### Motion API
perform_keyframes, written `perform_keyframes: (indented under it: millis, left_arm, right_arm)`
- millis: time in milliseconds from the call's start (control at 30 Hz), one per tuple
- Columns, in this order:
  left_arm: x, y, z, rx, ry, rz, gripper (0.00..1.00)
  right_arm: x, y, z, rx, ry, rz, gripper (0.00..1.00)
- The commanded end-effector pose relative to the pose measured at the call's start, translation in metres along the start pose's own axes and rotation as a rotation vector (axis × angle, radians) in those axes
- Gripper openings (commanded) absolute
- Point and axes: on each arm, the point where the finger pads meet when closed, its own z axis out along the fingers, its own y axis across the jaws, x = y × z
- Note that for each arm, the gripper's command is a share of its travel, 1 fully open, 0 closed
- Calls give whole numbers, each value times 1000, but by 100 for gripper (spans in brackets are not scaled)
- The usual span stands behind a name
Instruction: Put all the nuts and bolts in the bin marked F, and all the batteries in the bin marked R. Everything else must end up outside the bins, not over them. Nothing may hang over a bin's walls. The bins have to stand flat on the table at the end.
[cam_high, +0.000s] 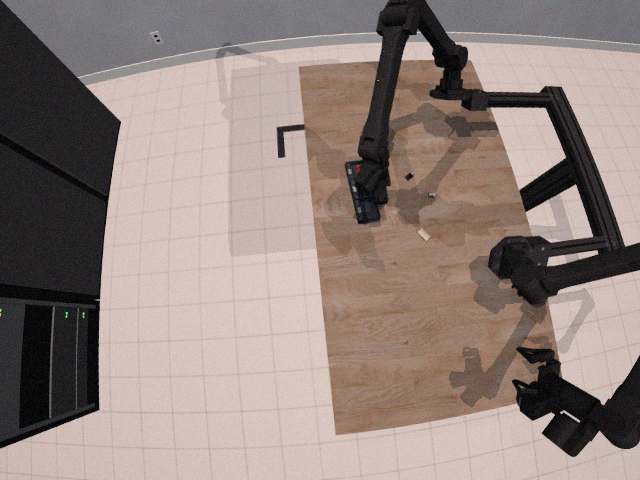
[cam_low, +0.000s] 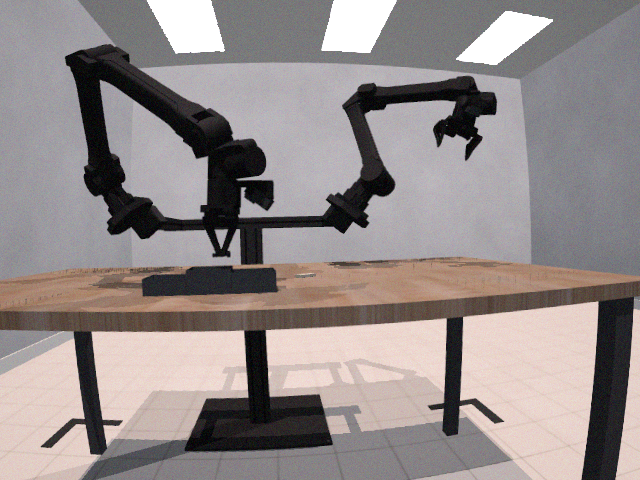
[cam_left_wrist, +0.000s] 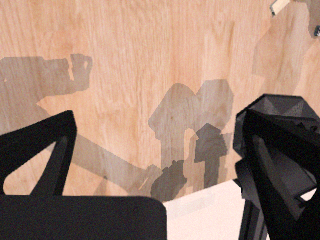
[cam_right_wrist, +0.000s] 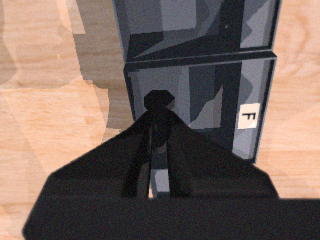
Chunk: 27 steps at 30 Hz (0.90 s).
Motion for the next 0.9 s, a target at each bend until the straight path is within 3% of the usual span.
perform_keyframes:
  millis: [0,67,133,233,300,400,467,567,700,867]
  left_arm:
    - [-5,9,-23,-44,-40,-9,100]
    - [-5,9,-23,-44,-40,-9,100]
    - [-5,9,-23,-44,-40,-9,100]
    - [-5,9,-23,-44,-40,-9,100]
    - [-5,9,-23,-44,-40,-9,100]
    - [-5,9,-23,-44,-40,-9,100]
    - [-5,9,-23,-44,-40,-9,100]
    - [-5,9,-23,-44,-40,-9,100]
    - [-5,9,-23,-44,-40,-9,100]
    - [-5,9,-23,-44,-40,-9,100]
  right_arm:
    - [17,-30,-17,27,-48,-75,10]
    - [24,-36,-17,25,-49,-75,10]
    - [12,-53,-32,57,-74,-64,10]
    - [3,-47,-39,72,-76,-83,10]
    - [10,-12,-7,13,-21,-130,10]
    - [9,-12,-9,22,-29,-123,10]
    - [15,-30,-6,16,-43,-82,10]
    - [23,-25,-8,11,-36,-87,10]
    - [7,-25,-20,45,-48,-105,10]
    - [16,-27,-12,24,-42,-92,10]
